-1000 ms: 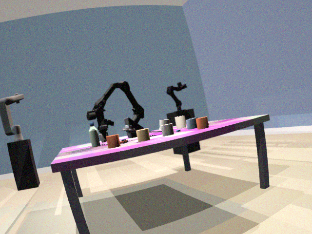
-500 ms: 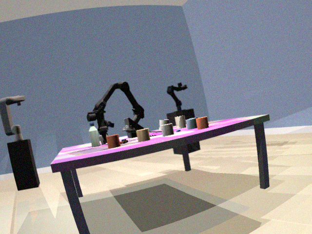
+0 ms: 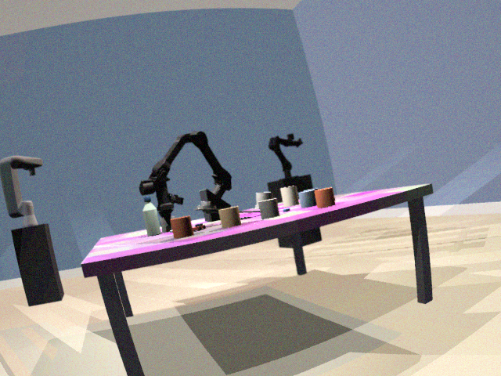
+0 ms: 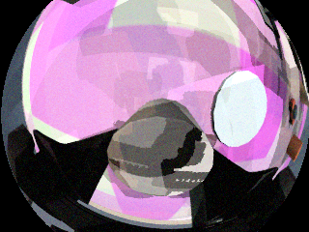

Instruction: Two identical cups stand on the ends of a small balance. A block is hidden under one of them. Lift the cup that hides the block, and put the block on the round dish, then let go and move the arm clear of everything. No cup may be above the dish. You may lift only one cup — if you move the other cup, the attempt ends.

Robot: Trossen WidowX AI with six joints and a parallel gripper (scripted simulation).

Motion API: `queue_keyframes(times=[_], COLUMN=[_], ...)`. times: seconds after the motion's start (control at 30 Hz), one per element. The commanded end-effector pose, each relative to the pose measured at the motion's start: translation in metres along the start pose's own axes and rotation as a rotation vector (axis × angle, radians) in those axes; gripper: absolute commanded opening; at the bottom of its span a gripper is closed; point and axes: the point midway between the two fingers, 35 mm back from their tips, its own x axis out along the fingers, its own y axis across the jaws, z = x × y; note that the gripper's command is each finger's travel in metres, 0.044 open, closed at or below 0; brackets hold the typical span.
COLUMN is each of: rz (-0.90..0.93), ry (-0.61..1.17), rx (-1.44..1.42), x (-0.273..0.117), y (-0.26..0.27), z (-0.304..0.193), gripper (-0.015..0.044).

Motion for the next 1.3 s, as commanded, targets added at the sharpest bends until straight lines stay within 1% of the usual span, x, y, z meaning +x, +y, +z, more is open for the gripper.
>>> queue_keyframes(times=[0.0,0.07,0.13,0.3,0.43,0.53,1.27], rz=[-0.002,-0.003,-0.005,-0.005,-0.017,-0.023,-0.053], ry=[0.007,0.008,0.008,0.008,0.070,0.080,0.057], rx=[0.002,0.002,-0.001,-0.001,0.037,0.116,0.857], x=[-0.020,-0.041,-0.052,-0.053,-0.064,-0.068,-0.089], y=[-0.001,-0.001,-0.001,-0.001,-0.011,-0.019,-0.080], z=[-0.002,-0.002,-0.001,-0.001,-0.009,-0.007,0.028], gripper=[0.0440,0.0440,0.0440,0.0440,0.0335,0.0260,0.0260])
